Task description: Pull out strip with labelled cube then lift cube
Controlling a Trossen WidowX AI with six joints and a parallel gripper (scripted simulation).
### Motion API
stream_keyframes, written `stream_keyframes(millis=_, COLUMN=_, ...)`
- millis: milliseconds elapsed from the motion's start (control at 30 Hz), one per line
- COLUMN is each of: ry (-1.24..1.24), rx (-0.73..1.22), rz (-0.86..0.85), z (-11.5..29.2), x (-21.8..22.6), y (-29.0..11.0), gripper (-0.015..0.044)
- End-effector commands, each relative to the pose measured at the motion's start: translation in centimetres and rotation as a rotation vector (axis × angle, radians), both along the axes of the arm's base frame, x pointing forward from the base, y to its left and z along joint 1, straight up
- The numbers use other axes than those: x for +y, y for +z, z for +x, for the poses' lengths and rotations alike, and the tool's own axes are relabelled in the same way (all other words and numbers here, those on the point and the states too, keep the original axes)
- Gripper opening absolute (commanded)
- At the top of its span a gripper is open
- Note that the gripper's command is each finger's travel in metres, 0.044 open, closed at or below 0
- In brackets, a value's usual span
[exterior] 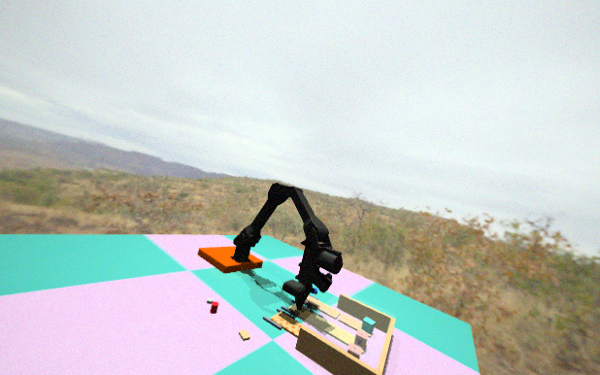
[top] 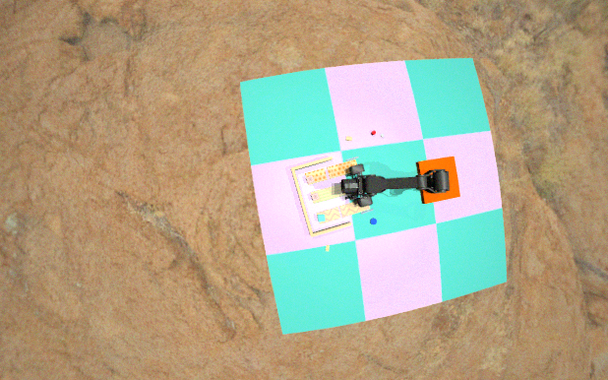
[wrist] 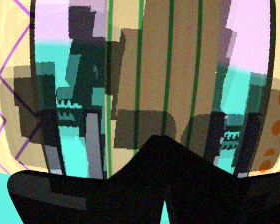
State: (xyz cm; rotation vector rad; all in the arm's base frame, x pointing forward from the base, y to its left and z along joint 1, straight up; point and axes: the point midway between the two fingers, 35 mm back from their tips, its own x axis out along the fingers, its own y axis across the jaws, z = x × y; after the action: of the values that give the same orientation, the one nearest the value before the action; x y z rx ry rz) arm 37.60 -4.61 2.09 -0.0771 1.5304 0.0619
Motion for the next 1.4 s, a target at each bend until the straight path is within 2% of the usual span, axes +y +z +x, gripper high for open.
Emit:
stream_keyframes(millis=0, ry=0.000, rx=0.004, rz=0.004, z=-0.6, x=0.0, y=-0.3, gripper=0.0000)
stream_keyframes(millis=1367, ry=0.000, rx=0.010, rz=0.003, z=-6.8, x=-0.8, y=-0.8, gripper=0.0000)
